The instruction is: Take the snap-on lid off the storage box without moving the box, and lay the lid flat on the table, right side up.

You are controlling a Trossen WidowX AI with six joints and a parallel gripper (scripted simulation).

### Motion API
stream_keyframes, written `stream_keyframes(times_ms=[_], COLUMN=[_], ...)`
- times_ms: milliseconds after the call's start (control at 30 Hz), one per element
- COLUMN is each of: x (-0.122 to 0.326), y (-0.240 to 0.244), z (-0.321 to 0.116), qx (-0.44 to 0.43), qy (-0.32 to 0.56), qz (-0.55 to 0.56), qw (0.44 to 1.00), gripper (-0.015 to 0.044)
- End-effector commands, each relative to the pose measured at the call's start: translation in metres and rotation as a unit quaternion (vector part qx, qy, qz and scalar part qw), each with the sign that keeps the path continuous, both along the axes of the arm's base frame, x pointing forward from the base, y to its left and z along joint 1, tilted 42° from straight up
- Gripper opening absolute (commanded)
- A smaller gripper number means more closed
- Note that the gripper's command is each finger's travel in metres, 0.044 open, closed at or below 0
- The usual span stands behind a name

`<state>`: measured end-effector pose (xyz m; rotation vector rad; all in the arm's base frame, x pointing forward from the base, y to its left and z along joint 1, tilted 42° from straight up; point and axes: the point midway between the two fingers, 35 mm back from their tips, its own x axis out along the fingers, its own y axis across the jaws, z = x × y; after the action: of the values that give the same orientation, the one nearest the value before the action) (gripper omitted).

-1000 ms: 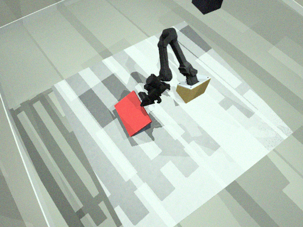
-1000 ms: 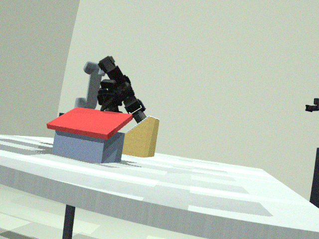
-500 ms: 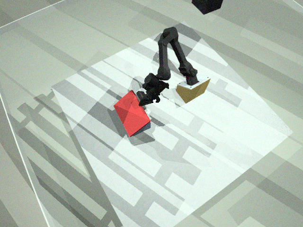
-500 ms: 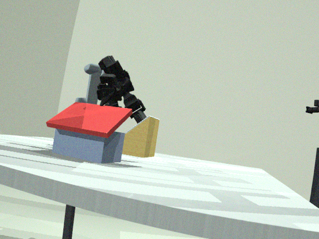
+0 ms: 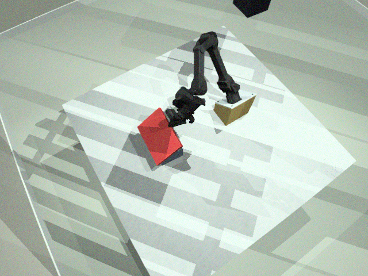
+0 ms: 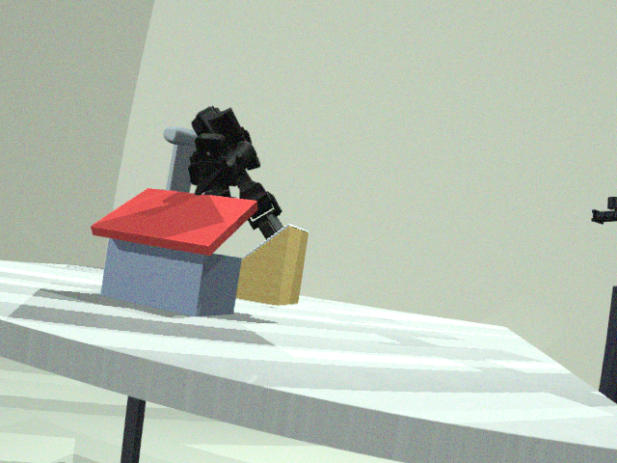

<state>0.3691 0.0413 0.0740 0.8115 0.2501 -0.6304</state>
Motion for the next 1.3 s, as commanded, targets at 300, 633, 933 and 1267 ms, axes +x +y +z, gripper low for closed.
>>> stream_keyframes(times_ms=[300, 633, 933, 1267], x=[0.001, 0.001, 0.0, -0.004], y=[0.014, 0.022, 0.025, 0.007], z=[0.019, 0.029, 0.031, 0.039], qx=[0.006, 0.007, 0.007, 0.006], qy=[-0.012, -0.011, -0.011, -0.011], qz=[0.001, 0.001, 0.001, 0.001], qw=[1.0, 1.0, 1.0, 1.0], gripper=[0.0, 0.0, 0.0, 0.0])
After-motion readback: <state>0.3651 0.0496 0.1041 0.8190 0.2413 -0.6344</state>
